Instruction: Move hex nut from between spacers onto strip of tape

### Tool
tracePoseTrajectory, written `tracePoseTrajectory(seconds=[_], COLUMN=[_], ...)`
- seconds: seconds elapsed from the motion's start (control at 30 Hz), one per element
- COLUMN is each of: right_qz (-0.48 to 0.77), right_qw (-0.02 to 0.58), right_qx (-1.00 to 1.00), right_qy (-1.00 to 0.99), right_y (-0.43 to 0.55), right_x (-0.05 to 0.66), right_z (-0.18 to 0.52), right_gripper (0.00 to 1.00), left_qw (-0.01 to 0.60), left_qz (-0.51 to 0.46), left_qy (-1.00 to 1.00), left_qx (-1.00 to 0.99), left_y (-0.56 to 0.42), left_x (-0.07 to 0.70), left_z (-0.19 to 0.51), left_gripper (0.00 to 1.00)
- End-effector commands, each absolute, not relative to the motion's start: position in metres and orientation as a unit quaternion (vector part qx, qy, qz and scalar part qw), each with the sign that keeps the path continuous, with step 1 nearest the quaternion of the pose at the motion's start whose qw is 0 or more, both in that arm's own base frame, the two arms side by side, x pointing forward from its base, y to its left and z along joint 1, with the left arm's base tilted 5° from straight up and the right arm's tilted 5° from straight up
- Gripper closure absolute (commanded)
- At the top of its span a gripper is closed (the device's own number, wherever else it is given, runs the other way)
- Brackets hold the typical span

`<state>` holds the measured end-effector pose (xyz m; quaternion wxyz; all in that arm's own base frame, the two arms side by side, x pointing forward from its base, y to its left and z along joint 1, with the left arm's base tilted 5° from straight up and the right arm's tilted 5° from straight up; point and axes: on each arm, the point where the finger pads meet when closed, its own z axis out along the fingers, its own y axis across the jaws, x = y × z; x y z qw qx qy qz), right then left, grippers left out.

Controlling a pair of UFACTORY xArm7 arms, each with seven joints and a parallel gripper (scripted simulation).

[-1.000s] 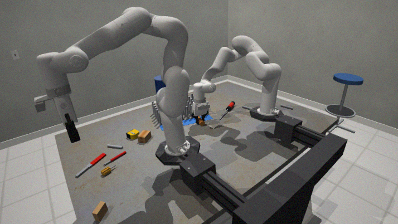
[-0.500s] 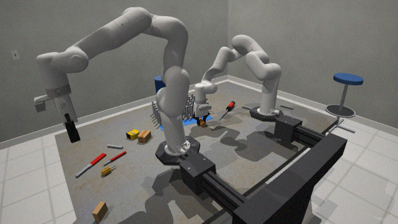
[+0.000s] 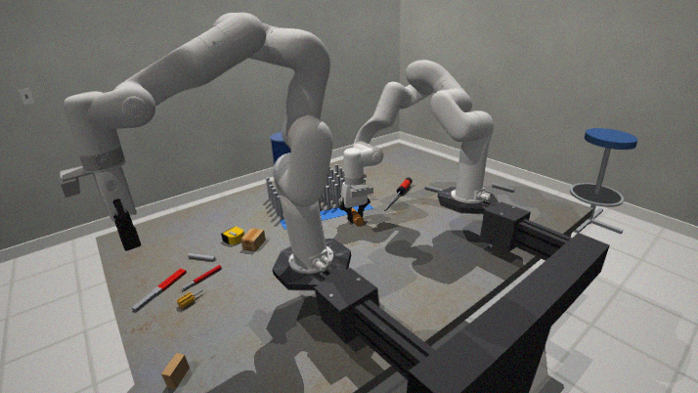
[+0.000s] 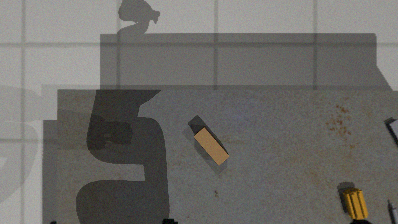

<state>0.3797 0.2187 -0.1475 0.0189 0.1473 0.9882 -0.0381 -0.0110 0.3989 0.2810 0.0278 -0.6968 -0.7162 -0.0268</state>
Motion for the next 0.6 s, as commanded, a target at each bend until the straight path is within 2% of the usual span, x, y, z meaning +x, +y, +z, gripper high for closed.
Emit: tracePoseTrajectory(seconds=[0.0, 0.57], right_qz=[-0.036, -0.036], right_qw=[0.021, 0.021], right_qx=[0.147, 0.147], right_qy=[0.988, 0.988], right_y=[0.2217, 0.2226], right_x=[0.3754, 0.3716], right_z=[-0.1463, -0.1465], right_gripper=[1.0, 1.0], left_qw=[0.029, 0.029], left_qz=[-0.029, -0.029], left_qy=[-0.716, -0.716], left_qx=[-0.697, -0.697], left_y=[0.3999, 0.3999], left_x=[-0.0111, -0.0111], left_z=[0.2828, 0.2828], left_gripper=[0.0, 0.0])
